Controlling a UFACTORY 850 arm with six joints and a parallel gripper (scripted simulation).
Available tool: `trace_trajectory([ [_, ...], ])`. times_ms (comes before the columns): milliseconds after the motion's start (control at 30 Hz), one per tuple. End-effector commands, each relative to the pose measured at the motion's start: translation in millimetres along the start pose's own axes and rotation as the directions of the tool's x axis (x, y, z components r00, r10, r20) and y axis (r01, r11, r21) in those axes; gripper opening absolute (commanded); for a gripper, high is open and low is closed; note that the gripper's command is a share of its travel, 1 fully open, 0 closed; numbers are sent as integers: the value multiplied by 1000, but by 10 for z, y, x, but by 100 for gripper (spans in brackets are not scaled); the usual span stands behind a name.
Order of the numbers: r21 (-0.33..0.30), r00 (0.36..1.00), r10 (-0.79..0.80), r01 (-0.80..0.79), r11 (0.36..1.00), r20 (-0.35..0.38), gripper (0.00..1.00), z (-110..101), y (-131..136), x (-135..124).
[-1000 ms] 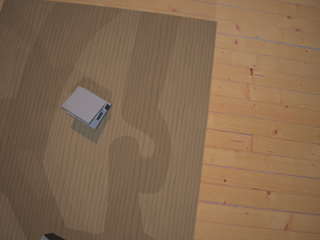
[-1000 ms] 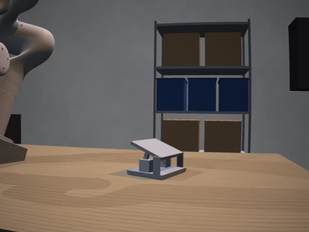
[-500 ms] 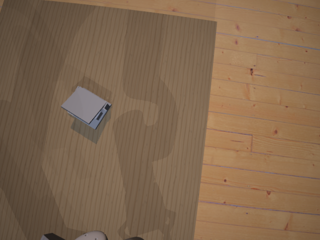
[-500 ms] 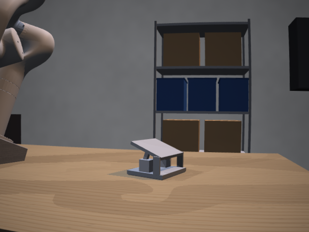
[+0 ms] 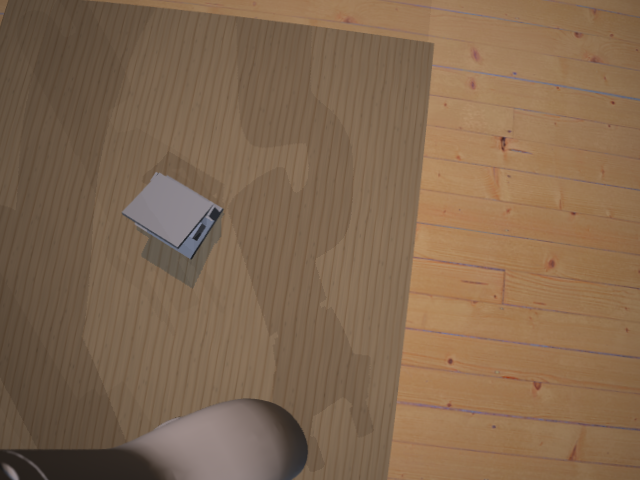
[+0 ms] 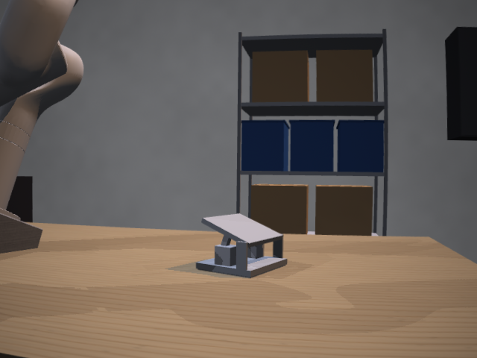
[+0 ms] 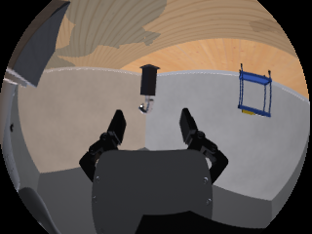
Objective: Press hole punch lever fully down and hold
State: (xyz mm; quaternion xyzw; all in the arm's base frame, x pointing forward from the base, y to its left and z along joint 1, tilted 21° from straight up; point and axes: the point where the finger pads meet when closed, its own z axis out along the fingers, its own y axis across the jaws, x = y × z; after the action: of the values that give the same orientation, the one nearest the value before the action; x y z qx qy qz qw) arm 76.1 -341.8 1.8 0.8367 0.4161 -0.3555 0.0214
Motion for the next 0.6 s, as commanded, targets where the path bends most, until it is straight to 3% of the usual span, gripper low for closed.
trace_trajectory([
  [0, -83, 997, -60, 55, 995, -55, 100, -143, 328, 167],
  [33, -83, 997, -60, 55, 995, -55, 100, -143, 328, 167],
  [67, -139, 991, -108, 96, 986, -84, 100, -266, 517, 277],
  [300, -260, 965, -226, 186, 947, -136, 100, -582, 895, 535],
  [567, -388, 917, -364, 279, 879, -165, 100, -977, 1231, 831],
])
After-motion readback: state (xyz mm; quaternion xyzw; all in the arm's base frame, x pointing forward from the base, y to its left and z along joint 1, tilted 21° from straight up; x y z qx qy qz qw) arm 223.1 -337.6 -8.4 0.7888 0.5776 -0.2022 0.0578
